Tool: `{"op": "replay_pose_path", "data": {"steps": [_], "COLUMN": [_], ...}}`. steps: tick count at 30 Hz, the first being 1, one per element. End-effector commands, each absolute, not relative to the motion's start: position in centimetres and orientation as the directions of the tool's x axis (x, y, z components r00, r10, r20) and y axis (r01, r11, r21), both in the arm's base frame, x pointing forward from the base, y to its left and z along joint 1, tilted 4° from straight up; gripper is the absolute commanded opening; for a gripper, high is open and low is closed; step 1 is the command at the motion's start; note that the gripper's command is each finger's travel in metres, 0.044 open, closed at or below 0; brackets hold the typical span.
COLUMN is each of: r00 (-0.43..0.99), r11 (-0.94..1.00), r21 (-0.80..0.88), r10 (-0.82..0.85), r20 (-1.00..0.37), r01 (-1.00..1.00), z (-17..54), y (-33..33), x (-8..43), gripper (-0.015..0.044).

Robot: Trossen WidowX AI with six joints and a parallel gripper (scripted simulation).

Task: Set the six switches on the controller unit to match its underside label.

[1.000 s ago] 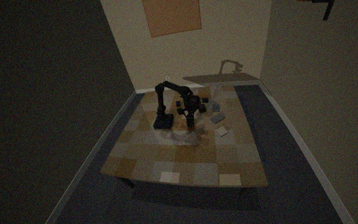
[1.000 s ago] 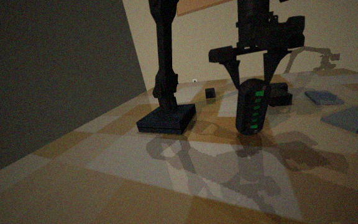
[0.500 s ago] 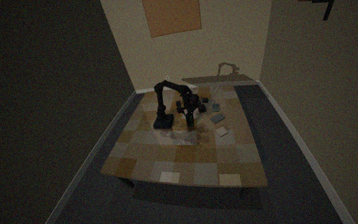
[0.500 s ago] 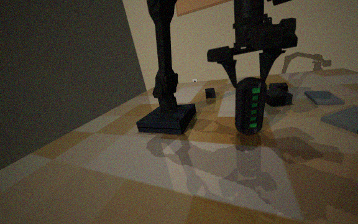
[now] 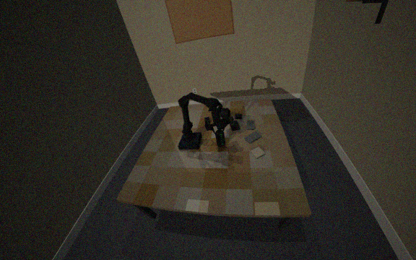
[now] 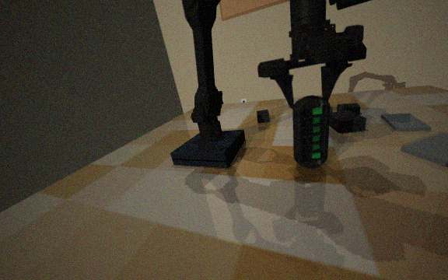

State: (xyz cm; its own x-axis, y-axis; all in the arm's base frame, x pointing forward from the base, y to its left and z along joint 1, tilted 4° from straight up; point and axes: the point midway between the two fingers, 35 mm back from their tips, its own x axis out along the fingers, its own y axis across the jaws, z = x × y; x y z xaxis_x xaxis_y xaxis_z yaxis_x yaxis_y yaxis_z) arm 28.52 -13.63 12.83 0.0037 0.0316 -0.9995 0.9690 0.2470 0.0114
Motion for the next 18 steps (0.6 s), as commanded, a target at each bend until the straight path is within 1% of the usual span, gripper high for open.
{"op": "replay_pose_path", "data": {"steps": [1,18], "r00": [-0.007,-0.007], "r11": [0.244,0.244], "r21": [0.004,0.004], "r10": [0.043,0.044], "r20": [-0.999,-0.999], "r01": [0.970,0.970], "z": [12.4,12.3], "y": [-13.1,-11.8], "x": [28.3,27.9], "gripper": [0.0336,0.0336]}}
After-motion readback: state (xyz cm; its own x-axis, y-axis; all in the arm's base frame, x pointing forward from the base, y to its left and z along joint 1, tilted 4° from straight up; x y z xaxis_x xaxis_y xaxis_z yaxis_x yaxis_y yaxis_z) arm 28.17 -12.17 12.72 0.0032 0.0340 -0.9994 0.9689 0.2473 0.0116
